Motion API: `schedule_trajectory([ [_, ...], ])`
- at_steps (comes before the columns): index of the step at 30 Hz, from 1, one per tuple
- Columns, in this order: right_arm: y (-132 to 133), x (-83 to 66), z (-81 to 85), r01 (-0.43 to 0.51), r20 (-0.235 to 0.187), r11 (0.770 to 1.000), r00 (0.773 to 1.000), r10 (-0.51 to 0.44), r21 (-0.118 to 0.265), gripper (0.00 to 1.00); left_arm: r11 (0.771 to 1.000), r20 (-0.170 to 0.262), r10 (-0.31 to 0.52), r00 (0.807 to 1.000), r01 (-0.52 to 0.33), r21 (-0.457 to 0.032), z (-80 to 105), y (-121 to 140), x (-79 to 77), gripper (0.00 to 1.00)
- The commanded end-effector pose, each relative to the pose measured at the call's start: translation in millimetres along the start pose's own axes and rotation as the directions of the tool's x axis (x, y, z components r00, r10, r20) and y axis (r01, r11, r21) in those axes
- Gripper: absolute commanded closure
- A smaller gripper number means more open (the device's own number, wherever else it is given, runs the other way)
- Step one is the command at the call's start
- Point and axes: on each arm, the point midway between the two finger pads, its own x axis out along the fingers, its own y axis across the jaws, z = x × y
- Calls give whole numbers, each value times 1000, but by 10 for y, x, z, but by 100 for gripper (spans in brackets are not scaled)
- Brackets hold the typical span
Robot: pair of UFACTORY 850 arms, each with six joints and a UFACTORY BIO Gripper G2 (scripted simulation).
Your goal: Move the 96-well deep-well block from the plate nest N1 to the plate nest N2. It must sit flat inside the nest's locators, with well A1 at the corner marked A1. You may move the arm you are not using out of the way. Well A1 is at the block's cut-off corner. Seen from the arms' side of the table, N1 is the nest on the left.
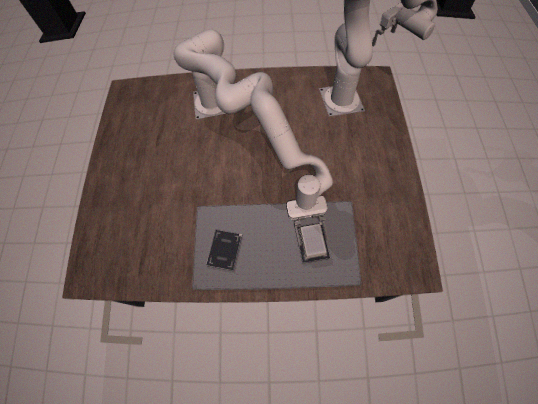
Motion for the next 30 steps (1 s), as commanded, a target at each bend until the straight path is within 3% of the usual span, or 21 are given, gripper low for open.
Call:
schedule_trajectory([
  [1, 4, 9, -9, 0, 2, 1000, 1000, 0, 1, 63, 1000, 0, 1, 1000, -1, 0, 2, 5, -4, 0],
  [30, 4, 9, -109, 0, 2, 1000, 1000, 0, 1, 63, 1000, 0, 1, 1000, -1, 0, 2, 5, -4, 0],
])
